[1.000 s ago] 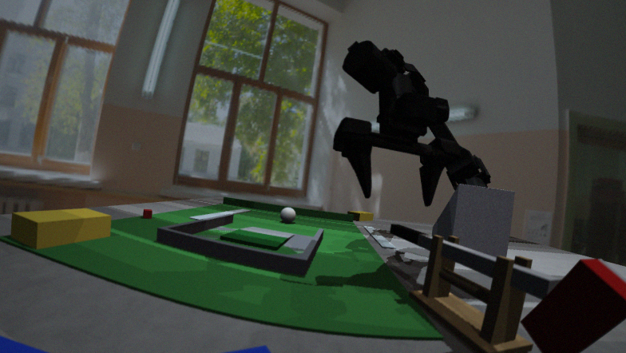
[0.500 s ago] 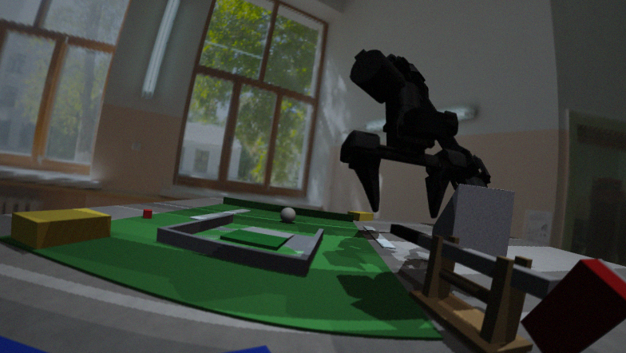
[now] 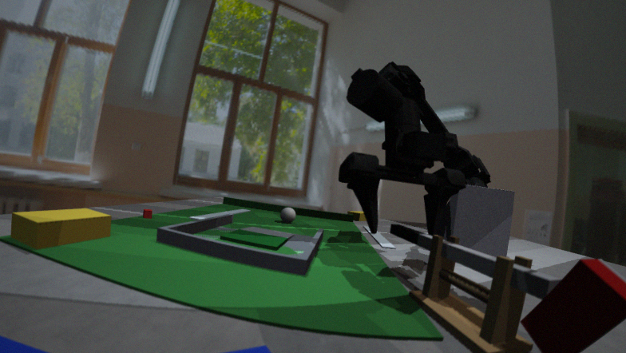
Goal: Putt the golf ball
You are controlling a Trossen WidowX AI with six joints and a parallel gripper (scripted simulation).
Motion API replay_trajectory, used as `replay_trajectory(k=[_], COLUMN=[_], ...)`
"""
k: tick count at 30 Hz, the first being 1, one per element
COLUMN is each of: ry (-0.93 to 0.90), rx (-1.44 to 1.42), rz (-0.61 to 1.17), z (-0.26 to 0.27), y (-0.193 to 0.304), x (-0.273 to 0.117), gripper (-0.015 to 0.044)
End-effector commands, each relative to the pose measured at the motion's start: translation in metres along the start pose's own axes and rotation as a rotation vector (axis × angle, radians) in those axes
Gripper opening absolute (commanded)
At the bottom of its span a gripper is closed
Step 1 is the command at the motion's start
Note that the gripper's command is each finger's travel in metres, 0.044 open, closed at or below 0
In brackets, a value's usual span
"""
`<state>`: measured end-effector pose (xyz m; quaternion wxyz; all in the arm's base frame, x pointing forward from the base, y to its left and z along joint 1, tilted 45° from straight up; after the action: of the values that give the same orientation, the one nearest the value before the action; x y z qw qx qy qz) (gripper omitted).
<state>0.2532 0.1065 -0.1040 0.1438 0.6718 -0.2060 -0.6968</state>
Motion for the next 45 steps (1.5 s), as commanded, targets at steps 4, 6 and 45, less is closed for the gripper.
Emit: replay_trajectory(k=[4,6,45], ry=[-0.006,-0.006,-0.001], rx=[-0.011,-0.011,-0.002], rz=[0.011,0.011,0.003], z=[0.003,0.003,0.0], y=[0.003,0.003,0.008], x=[0.008,0.009,0.027], gripper=[0.044,0.044,0.004])
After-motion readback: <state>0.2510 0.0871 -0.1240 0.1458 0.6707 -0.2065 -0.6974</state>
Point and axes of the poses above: the point midway between the two fingers, 35 mm back from their tips, its own x axis out along the fingers, its own z axis across the jaws, y = z × x, the point moved 3 cm from there along -x, back along the fingers, and after that the axes turned 10 degrees about x, right-handed, at the moved point
